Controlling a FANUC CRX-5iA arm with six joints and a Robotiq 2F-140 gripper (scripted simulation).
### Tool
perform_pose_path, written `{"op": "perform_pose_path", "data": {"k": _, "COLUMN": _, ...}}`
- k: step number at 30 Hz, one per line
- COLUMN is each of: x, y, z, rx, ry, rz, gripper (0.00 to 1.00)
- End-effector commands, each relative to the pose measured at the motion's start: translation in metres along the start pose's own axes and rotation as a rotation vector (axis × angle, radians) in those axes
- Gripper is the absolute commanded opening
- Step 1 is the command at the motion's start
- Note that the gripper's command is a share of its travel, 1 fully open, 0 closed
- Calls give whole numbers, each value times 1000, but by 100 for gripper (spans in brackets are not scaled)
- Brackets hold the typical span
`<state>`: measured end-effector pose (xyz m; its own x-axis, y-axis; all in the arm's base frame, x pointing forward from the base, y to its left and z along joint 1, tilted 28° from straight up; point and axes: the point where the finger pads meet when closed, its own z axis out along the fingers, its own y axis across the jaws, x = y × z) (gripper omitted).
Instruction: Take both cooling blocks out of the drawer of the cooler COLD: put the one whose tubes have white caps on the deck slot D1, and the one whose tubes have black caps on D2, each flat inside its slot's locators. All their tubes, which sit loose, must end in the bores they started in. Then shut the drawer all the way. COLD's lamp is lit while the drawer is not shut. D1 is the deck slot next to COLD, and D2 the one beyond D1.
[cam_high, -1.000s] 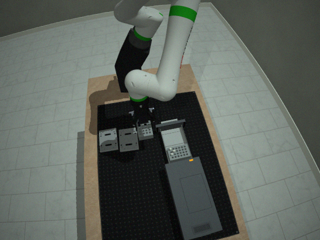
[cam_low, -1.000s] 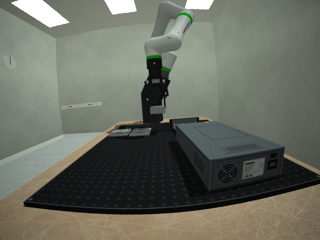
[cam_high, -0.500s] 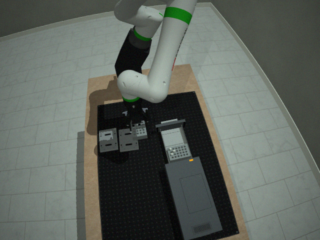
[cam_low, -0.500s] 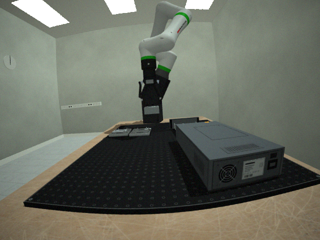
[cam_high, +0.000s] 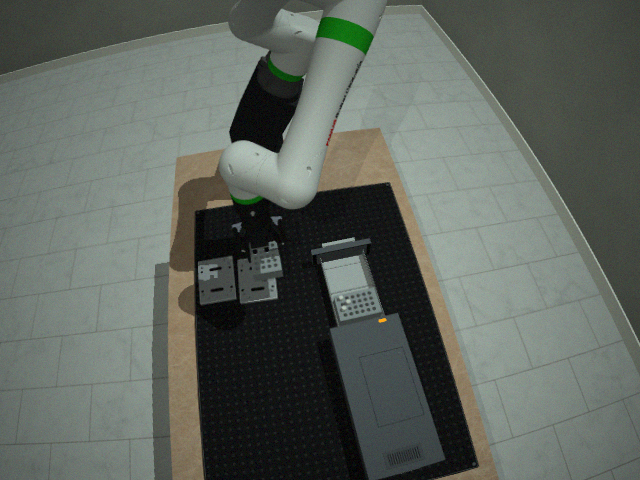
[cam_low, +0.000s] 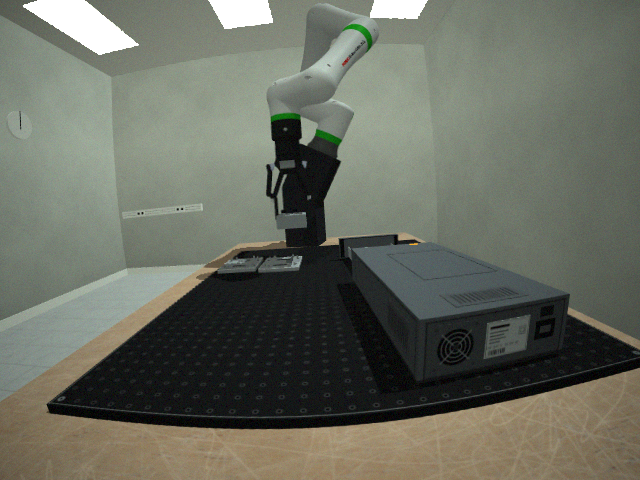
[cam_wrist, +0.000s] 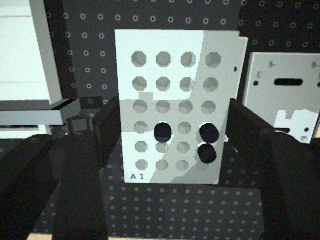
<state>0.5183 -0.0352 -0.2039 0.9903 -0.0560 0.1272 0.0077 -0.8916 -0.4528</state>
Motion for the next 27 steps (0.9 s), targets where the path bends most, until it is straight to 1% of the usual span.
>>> {"op": "perform_pose_path", "data": {"k": 1, "x": -1, "y": 11, "z": -1, "rx": -1, "ry": 2, "rz": -1, "gripper": 10}}
{"op": "perform_pose_path", "data": {"k": 10, "x": -6, "y": 35, "z": -1, "rx": -1, "ry": 2, "rz": -1, "gripper": 10}}
{"op": "perform_pose_path", "data": {"k": 12, "x": -6, "y": 35, "z": -1, "rx": -1, "ry": 2, "rz": -1, "gripper": 10}}
{"op": "perform_pose_path", "data": {"k": 27, "x": -13, "y": 74, "z": -1, "rx": -1, "ry": 2, "rz": -1, "gripper": 10}}
